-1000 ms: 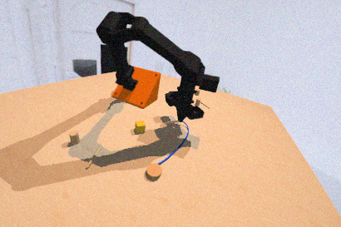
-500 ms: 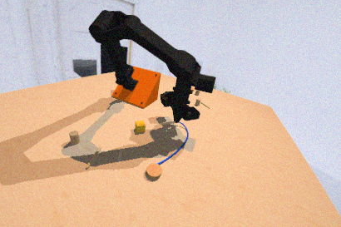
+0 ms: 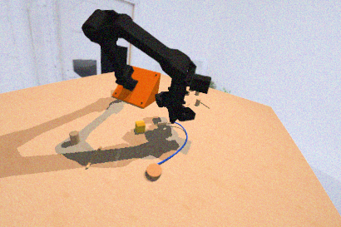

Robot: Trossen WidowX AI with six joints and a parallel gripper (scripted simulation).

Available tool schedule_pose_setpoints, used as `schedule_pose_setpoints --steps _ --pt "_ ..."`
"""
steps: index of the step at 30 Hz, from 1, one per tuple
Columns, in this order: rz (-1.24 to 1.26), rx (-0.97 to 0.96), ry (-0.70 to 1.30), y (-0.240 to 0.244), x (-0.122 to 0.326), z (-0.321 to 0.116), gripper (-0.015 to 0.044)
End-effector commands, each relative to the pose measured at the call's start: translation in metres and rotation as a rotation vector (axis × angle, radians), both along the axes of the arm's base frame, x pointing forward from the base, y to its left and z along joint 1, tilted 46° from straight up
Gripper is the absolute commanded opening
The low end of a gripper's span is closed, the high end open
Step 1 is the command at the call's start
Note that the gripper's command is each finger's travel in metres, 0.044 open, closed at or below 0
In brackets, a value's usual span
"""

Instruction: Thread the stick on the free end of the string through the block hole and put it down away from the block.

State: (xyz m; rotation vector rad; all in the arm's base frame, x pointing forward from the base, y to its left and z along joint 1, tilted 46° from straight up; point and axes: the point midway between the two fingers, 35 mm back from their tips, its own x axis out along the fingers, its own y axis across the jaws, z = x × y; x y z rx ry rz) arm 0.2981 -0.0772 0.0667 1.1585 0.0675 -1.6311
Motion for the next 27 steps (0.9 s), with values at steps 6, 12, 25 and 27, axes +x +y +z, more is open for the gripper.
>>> schedule_pose_setpoints --steps 6,12,25,27 --pt "0.0 -0.004 0.005 -0.008 -0.009 0.005 0.0" --pt "0.0 -0.005 0.005 -0.012 -0.014 0.009 0.0" --pt "0.0 -0.006 0.005 -0.02 -0.026 0.016 0.0" --pt "0.0 -0.007 0.005 -0.021 -0.028 0.017 0.0"
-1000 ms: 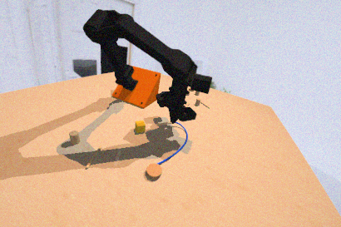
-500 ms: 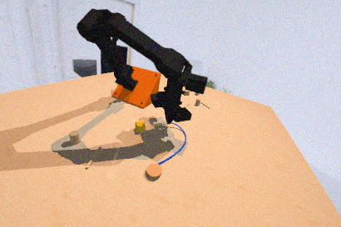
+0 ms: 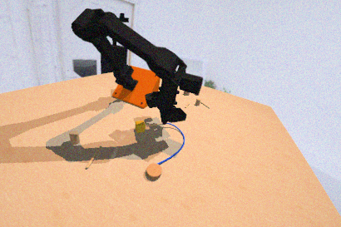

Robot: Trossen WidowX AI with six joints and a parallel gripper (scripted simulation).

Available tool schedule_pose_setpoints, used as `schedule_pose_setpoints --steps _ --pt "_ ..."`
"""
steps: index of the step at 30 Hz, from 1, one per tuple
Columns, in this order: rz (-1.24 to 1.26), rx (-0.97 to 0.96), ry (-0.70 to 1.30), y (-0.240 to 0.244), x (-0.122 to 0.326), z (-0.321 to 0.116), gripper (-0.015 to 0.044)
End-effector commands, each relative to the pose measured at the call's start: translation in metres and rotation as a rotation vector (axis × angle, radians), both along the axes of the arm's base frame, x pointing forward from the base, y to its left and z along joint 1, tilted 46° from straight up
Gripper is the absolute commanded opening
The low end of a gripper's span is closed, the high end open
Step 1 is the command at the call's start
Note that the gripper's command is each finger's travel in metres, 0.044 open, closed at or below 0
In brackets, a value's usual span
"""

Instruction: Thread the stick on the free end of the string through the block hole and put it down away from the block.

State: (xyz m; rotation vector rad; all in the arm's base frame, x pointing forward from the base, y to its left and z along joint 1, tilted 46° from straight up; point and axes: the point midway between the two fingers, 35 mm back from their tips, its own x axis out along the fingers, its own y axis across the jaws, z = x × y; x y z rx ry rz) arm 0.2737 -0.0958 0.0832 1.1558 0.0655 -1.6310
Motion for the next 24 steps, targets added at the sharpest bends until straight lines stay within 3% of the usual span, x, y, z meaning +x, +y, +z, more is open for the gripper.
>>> schedule_pose_setpoints --steps 1,24 --pt "0.0 -0.004 0.004 -0.003 -0.005 0.001 0.0" --pt "0.0 -0.005 0.005 -0.016 -0.019 0.012 0.0"
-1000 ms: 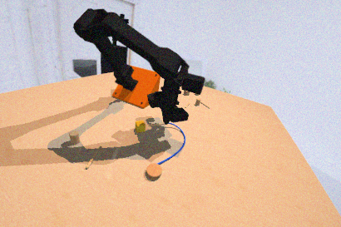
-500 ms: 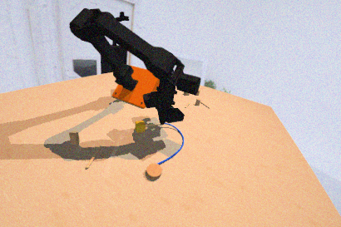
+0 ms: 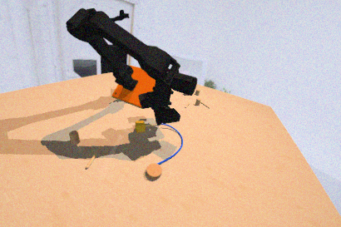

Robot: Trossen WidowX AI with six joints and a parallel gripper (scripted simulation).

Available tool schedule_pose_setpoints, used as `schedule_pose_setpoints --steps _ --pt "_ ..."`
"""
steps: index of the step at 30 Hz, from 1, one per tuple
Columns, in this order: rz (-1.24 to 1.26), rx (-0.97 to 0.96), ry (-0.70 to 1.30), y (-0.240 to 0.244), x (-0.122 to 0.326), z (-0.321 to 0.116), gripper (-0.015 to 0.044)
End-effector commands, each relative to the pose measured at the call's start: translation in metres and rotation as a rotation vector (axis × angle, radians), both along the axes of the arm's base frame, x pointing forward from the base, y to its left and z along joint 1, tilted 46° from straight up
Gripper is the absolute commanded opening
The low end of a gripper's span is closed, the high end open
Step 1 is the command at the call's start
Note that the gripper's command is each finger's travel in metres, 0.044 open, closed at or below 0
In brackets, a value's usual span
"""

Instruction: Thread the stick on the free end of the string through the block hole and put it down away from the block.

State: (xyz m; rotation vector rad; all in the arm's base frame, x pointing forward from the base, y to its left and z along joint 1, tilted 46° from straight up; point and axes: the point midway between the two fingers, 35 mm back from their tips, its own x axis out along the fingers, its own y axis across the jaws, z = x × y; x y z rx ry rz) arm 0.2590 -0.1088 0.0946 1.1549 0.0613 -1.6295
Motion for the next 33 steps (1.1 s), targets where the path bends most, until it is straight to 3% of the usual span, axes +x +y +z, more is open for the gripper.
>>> schedule_pose_setpoints --steps 1,30,33 --pt "0.0 -0.001 0.007 -0.004 -0.005 0.002 0.0" --pt "0.0 -0.003 0.007 -0.024 -0.03 0.021 0.0" --pt "-0.002 -0.007 -0.001 -0.023 -0.027 0.021 0.0079"
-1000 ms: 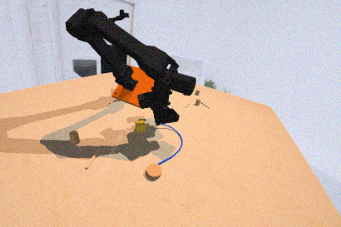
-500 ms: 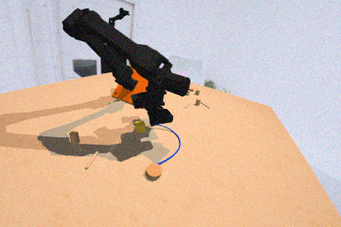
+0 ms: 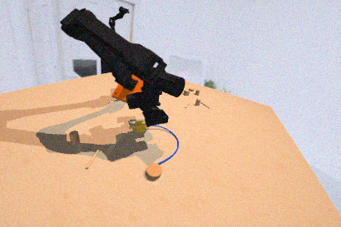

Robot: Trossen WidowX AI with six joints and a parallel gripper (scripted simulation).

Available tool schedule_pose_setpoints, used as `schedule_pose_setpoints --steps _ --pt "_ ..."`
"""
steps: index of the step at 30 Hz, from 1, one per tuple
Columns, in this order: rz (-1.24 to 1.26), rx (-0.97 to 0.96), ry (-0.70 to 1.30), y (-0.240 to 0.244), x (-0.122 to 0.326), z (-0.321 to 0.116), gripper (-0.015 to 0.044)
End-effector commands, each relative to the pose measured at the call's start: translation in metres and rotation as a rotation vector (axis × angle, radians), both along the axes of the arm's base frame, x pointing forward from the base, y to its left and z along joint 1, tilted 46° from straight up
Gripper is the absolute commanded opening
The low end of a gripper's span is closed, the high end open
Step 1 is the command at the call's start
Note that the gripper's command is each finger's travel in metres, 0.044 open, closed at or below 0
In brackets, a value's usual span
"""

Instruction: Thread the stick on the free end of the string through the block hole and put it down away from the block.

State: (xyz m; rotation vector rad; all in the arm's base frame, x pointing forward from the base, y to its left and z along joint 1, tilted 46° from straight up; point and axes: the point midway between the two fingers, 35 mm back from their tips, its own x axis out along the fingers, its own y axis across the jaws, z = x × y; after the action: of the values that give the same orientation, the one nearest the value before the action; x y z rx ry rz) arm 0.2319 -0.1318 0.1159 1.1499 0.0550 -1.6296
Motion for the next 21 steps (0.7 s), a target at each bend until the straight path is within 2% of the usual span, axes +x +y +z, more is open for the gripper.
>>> schedule_pose_setpoints --steps 1,2,6,12,18,21 --pt "-0.001 0.0 -0.001 0.0 0.0 0.0 0.0105" --pt "-0.001 0.0 -0.001 0.0 0.0 0.0 0.0124" --pt "0.0 0.004 -0.001 0.007 0.001 0.005 0.0124" --pt "0.001 0.005 0.002 0.057 -0.003 0.053 0.0124" --pt "0.01 0.01 -0.004 0.056 -0.001 0.051 0.0124" --pt "0.103 0.001 0.094 0.055 -0.002 0.052 0.0124"
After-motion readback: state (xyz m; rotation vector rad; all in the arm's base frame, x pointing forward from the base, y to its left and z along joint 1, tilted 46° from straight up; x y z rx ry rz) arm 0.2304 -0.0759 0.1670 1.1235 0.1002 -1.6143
